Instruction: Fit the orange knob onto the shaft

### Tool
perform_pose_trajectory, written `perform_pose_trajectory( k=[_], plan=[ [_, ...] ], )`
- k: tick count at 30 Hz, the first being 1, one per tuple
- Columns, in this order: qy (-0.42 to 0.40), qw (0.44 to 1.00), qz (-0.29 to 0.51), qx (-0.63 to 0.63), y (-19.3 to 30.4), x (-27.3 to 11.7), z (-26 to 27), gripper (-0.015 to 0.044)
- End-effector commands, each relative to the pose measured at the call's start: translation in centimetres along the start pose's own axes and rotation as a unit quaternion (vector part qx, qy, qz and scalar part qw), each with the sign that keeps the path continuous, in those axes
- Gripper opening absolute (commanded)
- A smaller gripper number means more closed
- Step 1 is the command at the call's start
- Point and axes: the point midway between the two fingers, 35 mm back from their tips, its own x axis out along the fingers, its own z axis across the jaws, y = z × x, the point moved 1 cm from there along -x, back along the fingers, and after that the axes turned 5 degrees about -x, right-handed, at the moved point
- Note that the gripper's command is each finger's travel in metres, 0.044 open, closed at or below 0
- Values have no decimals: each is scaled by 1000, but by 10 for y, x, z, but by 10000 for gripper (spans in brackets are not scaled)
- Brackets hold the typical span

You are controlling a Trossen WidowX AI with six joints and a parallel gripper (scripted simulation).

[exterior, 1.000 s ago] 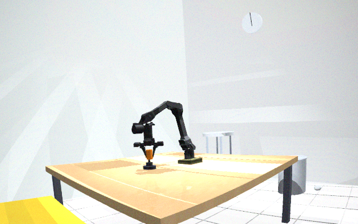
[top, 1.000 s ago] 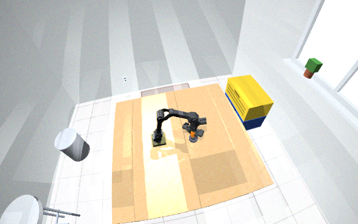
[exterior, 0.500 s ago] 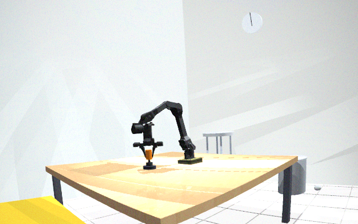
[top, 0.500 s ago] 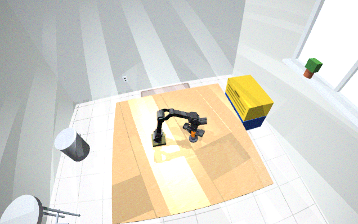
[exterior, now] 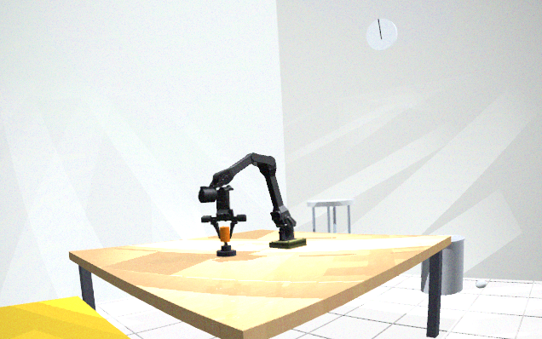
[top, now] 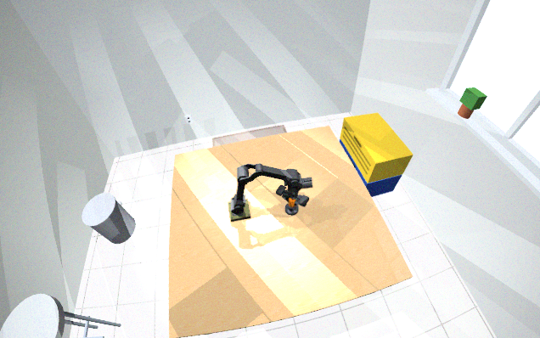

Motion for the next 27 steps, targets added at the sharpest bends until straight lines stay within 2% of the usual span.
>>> perform_pose_trajectory(
  k=[1, 13, 20, 27],
  plan=[
    [0, 1000, -2, -3, 0, 0, 0, 0],
    [0, 1000, -2, -3, 1, -4, 2, 0],
    [0, 995, -2, -102, 3, -6, 5, 0],
    [0, 994, -2, -108, 2, -6, 5, 0]
  ],
)
